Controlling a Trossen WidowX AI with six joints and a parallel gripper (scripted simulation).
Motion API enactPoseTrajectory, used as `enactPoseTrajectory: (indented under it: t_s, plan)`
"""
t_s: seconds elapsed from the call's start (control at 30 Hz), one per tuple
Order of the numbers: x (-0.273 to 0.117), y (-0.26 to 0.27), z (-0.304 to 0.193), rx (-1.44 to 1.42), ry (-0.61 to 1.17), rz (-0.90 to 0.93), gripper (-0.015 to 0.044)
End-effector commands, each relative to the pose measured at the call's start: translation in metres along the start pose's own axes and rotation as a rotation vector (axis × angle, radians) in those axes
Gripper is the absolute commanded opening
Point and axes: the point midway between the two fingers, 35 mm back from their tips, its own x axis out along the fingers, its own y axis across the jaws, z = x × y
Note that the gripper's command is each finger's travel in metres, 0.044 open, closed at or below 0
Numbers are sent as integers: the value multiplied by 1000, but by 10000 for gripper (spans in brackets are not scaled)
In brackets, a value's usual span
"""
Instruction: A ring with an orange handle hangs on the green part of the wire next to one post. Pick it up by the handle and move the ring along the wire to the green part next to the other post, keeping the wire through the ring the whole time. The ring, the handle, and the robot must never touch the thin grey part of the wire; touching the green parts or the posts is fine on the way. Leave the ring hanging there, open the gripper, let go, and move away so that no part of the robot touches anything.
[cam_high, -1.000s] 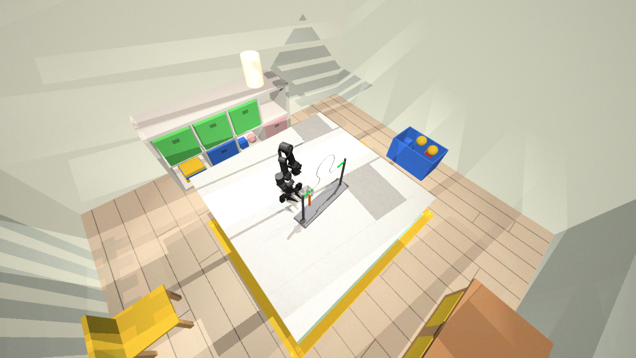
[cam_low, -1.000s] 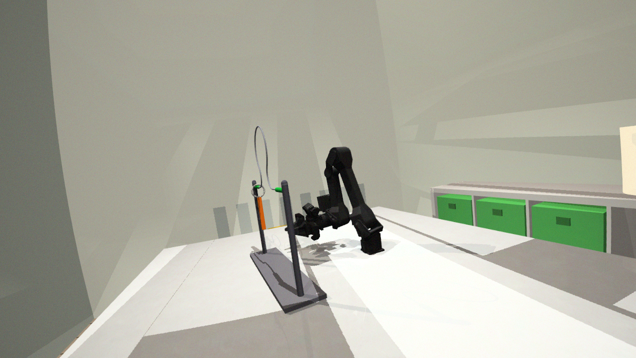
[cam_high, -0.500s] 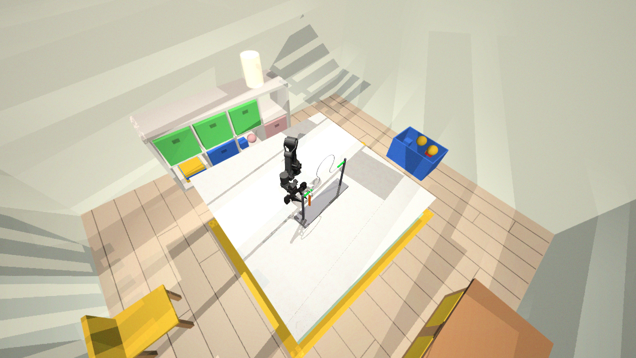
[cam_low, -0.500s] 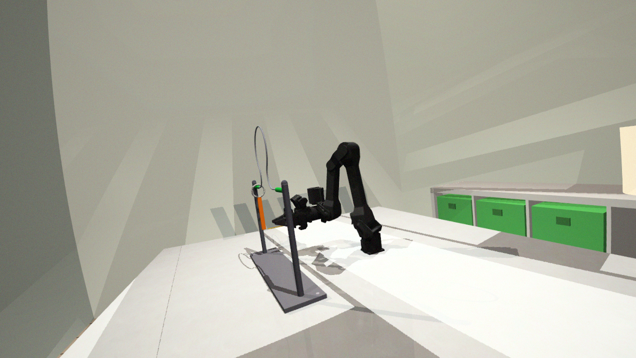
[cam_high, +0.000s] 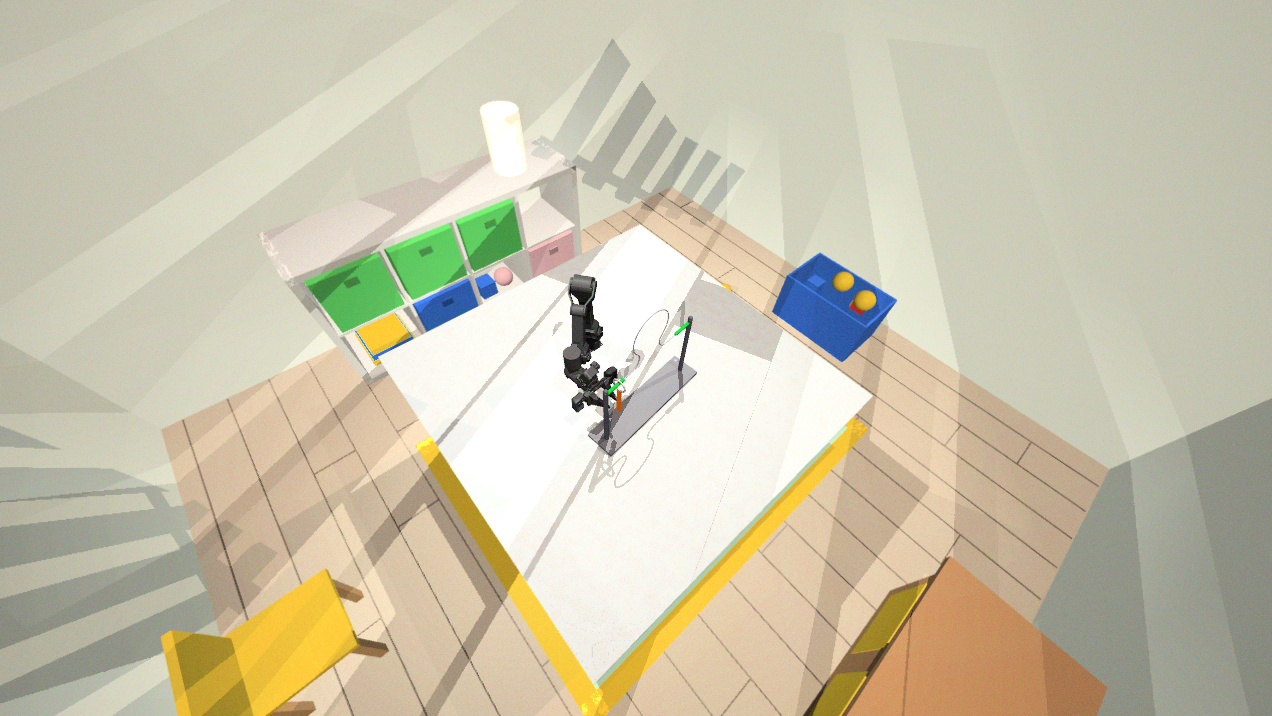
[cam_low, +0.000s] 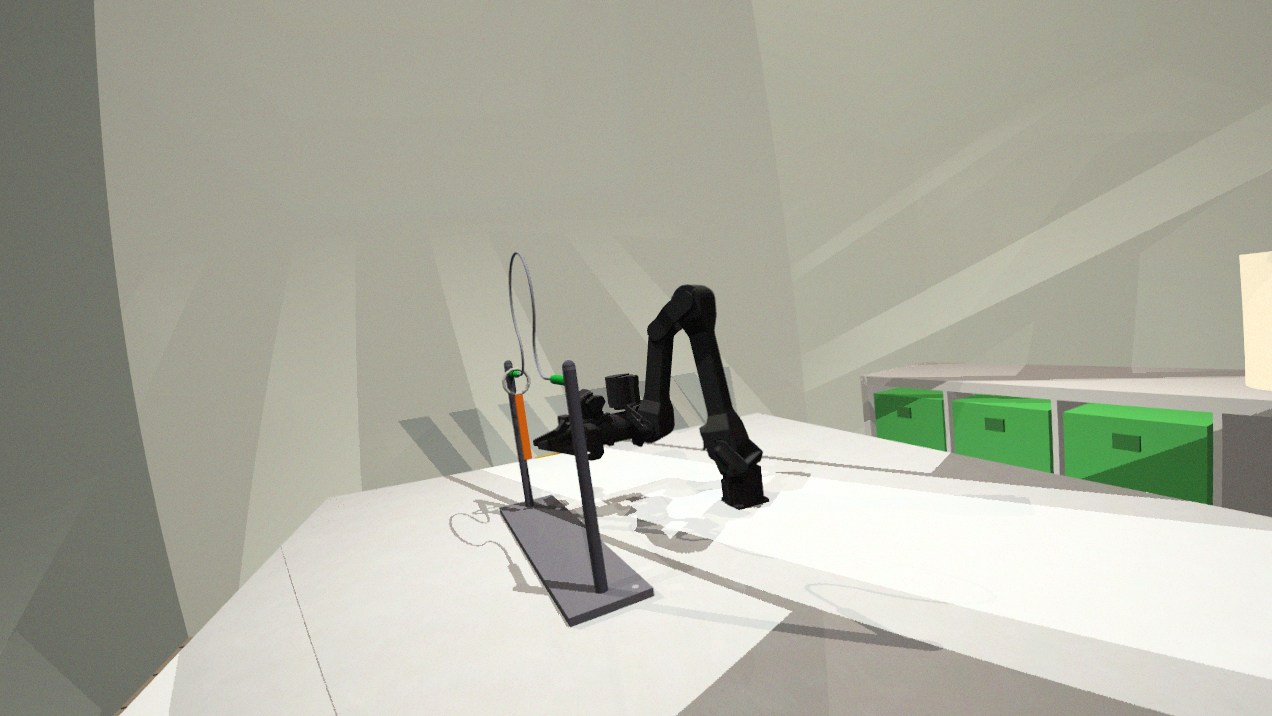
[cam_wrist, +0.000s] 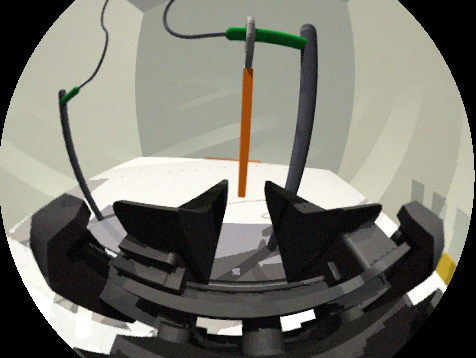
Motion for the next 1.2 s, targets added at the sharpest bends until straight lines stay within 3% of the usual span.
enactPoseTrajectory:
  t_s: [0.0, 1.17]
  plan:
    - [7, -1, -1, 7, 2, -2, 160]
    - [55, 1, 0, 7, -3, -2, 160]
